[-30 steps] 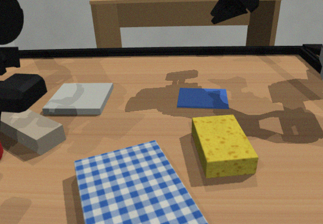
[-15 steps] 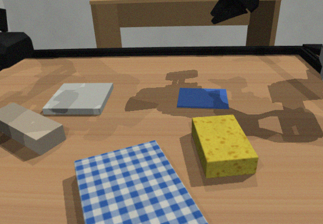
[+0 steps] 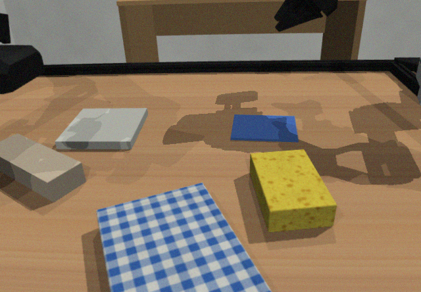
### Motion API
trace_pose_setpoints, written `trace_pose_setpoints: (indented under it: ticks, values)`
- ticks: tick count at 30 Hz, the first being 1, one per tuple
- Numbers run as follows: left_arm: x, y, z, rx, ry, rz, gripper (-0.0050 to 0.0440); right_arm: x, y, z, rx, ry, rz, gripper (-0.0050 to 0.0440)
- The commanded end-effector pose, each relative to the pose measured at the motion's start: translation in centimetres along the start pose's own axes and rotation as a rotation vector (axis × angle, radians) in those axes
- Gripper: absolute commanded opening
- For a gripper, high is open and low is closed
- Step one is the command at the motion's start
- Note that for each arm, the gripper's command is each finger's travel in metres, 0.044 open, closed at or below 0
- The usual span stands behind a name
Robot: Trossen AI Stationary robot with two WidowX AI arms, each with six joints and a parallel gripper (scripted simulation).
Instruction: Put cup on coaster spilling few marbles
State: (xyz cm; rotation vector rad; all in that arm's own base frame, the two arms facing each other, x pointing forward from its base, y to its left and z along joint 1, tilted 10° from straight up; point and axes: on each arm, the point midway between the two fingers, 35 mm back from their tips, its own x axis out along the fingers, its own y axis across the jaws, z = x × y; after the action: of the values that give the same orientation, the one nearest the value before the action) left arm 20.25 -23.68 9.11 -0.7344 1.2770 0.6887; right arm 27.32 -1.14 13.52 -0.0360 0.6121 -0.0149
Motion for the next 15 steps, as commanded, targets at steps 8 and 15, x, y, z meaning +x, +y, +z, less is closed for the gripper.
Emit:
trace_pose_setpoints:
  ticks: [8,15]
  values:
    - [0.0,-0.4,1.2,0.001,0.001,-0.005,0.0000,0.0,0.0,0.0,0.000,0.000,0.000,0.0400]
    - [0.1,-1.0,2.7,0.000,0.001,-0.010,0.0000,0.0,0.0,0.0,0.000,0.000,0.000,0.0400]
